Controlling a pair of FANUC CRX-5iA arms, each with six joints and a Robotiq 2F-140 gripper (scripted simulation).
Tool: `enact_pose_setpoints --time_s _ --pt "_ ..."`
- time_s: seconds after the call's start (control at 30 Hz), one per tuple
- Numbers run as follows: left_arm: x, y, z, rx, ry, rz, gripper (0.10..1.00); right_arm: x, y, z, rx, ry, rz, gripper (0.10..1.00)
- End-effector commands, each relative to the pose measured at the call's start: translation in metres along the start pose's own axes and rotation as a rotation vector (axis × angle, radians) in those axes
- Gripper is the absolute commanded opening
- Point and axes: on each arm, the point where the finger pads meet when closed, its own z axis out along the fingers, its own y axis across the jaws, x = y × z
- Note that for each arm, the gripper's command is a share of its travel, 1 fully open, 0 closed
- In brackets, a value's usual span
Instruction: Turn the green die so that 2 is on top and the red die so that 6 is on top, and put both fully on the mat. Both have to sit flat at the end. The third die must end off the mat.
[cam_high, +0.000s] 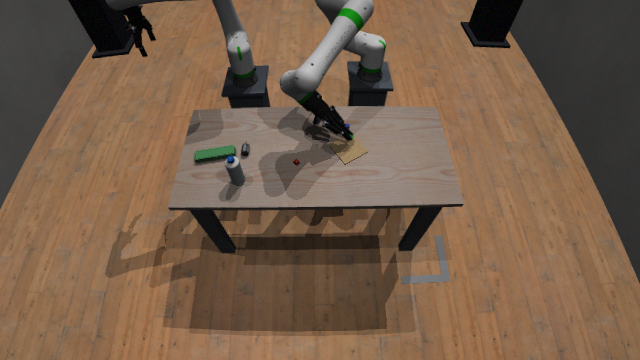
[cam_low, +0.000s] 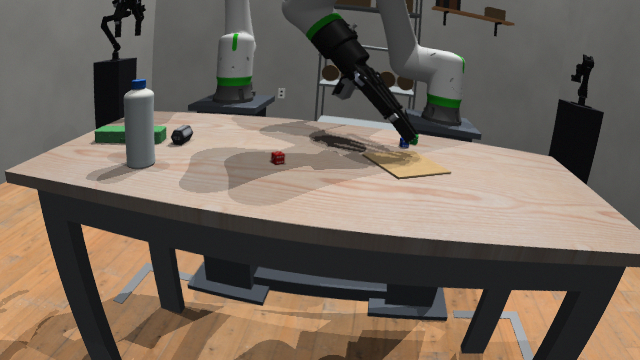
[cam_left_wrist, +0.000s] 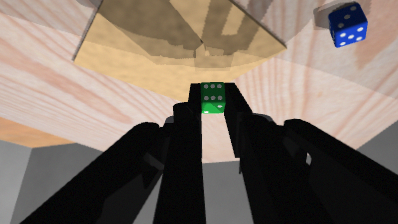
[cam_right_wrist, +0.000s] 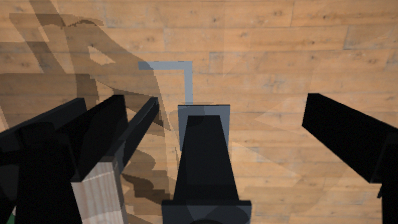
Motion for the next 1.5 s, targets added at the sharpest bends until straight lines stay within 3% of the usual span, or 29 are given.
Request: enact_pose_setpoints --time_s 0.0,0.5,1.47 --pt "0.001 -0.001 0.000 0.001 0.001 -0.002 0.184 0.000 0.000 -0.001 0.000 0.002 0.000 1.000" --pt "0.016 -0.001 0.015 0.001 0.001 -0.002 0.184 0.000 0.000 -0.001 0.000 0.002 0.000 1.000" --pt "0.019 -0.001 0.019 0.001 0.001 -0.002 0.184 0.000 0.000 -0.001 0.000 0.002 0.000 1.000"
